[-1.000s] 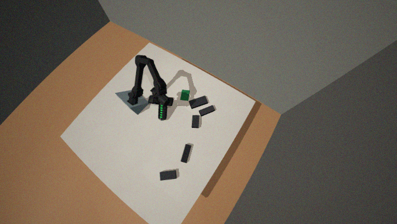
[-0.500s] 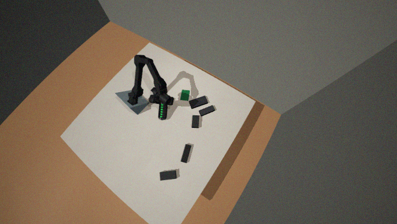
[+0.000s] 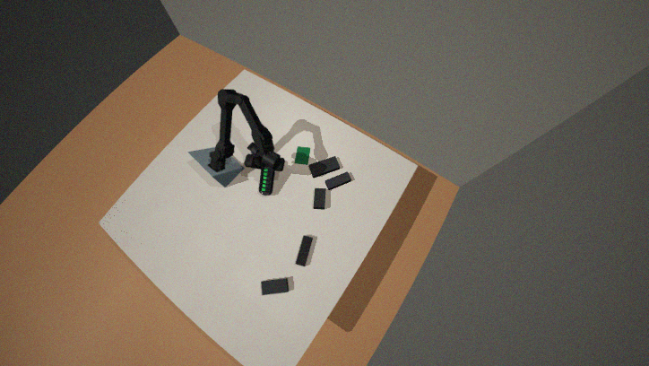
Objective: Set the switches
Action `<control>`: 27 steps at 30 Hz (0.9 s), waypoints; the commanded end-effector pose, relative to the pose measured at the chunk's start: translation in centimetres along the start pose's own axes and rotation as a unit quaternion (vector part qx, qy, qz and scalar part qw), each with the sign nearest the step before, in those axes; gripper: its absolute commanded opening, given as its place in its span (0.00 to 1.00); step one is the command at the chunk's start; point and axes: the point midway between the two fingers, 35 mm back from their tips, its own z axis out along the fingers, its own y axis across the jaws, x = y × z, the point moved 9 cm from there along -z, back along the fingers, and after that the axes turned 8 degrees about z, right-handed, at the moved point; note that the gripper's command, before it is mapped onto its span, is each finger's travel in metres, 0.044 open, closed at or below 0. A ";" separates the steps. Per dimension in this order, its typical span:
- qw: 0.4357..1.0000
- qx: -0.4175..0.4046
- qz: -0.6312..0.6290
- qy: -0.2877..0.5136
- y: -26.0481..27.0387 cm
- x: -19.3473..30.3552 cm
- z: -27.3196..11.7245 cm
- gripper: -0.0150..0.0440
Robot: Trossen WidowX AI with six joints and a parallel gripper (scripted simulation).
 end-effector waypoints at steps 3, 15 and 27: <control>1.000 -0.004 0.004 0.004 0.2 -0.1 0.5 0.83; 1.000 -0.004 0.004 0.004 0.3 -0.7 1.3 0.83; 1.000 -0.003 0.004 0.004 0.4 -1.2 2.0 0.83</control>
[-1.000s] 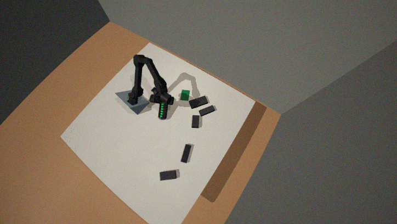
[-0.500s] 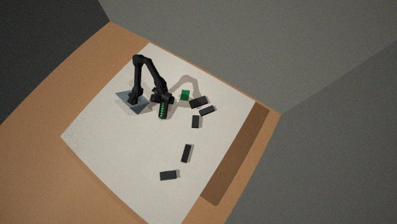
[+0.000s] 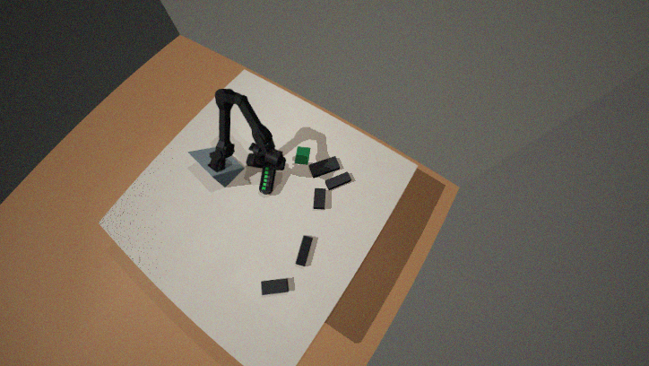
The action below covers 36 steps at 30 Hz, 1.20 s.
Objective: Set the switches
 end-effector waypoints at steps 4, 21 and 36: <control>1.000 -0.003 0.004 0.006 0.2 -0.1 0.6 0.83; 1.000 -0.003 0.004 0.006 0.3 -0.7 1.8 0.83; 1.000 -0.002 0.004 0.006 0.4 -1.1 2.9 0.83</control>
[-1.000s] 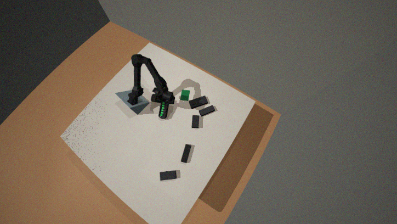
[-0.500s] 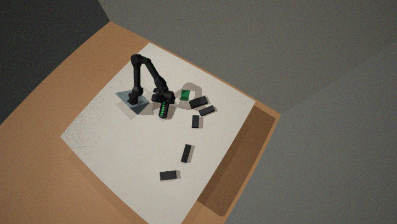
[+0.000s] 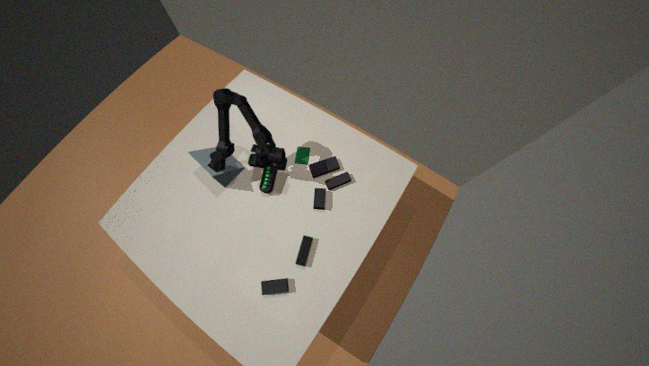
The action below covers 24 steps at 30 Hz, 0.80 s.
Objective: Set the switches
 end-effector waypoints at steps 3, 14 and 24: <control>1.000 -0.001 0.003 0.006 0.2 0.0 0.5 0.83; 1.000 -0.001 0.003 0.006 0.2 -0.1 1.1 0.83; 1.000 -0.001 0.000 0.000 0.1 -0.2 1.0 1.00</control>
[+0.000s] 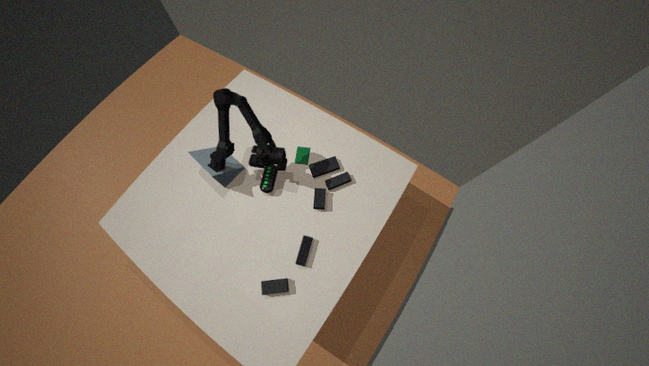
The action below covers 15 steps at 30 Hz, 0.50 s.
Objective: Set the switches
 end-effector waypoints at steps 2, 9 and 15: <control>1.000 0.000 0.000 0.000 0.0 0.0 0.0 1.00; 1.000 0.000 0.000 0.001 -0.1 0.1 -0.1 1.00; 1.000 -0.003 -0.001 0.005 -0.8 4.7 -3.1 1.00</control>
